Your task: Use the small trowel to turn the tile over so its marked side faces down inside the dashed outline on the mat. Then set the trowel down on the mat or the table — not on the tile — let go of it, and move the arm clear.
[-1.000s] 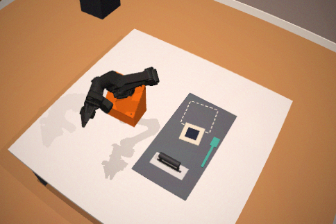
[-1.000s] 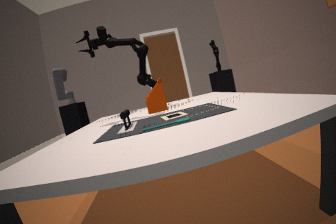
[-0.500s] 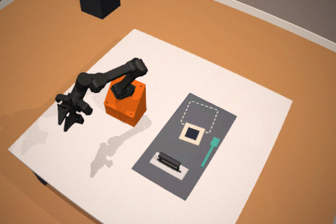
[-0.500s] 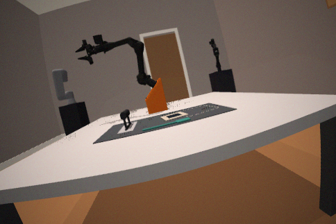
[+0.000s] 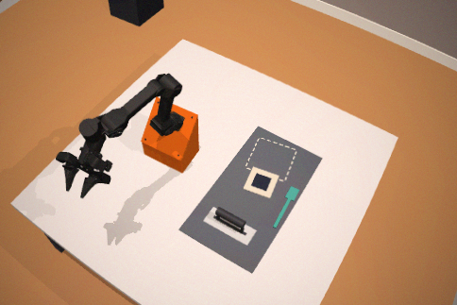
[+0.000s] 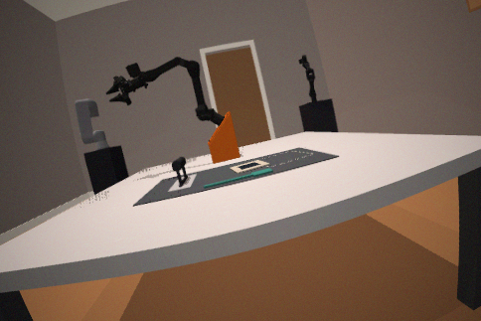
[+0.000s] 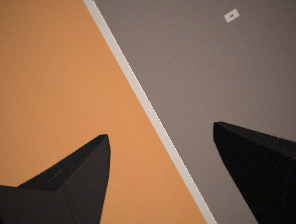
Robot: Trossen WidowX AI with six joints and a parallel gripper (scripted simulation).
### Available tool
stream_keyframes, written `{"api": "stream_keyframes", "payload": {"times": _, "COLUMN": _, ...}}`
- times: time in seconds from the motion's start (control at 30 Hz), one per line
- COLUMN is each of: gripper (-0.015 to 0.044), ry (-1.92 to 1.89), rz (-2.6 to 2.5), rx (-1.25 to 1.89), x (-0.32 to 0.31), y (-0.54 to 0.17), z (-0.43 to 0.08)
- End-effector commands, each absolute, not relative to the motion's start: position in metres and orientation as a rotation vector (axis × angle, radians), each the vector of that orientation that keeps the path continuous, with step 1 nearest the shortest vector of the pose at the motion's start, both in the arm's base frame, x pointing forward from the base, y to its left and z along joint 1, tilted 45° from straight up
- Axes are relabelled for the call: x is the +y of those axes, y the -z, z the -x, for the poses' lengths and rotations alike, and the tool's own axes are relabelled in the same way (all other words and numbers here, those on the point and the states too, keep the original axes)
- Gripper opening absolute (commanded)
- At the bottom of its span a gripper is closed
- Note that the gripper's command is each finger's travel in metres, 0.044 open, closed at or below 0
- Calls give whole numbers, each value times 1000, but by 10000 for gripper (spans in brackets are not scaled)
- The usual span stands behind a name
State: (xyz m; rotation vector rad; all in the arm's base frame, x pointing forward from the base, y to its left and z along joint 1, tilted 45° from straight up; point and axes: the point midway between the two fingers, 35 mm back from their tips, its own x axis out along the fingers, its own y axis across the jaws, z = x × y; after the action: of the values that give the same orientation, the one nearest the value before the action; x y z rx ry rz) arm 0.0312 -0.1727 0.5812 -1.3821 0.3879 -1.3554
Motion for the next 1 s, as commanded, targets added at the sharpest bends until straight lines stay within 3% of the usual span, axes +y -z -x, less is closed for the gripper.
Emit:
{"api": "stream_keyframes", "payload": {"times": 0.0, "gripper": 270, "ry": 1335, "rz": 1266, "rx": 361, "x": -198, "y": -571, "z": -32}}
{"api": "stream_keyframes", "payload": {"times": 0.43, "gripper": 270, "ry": 1189, "rz": 843, "rx": 361, "x": -288, "y": -507, "z": -77}}
{"api": "stream_keyframes", "payload": {"times": 0.97, "gripper": 270, "ry": 947, "rz": 430, "rx": 582, "x": -336, "y": -382, "z": -200}}
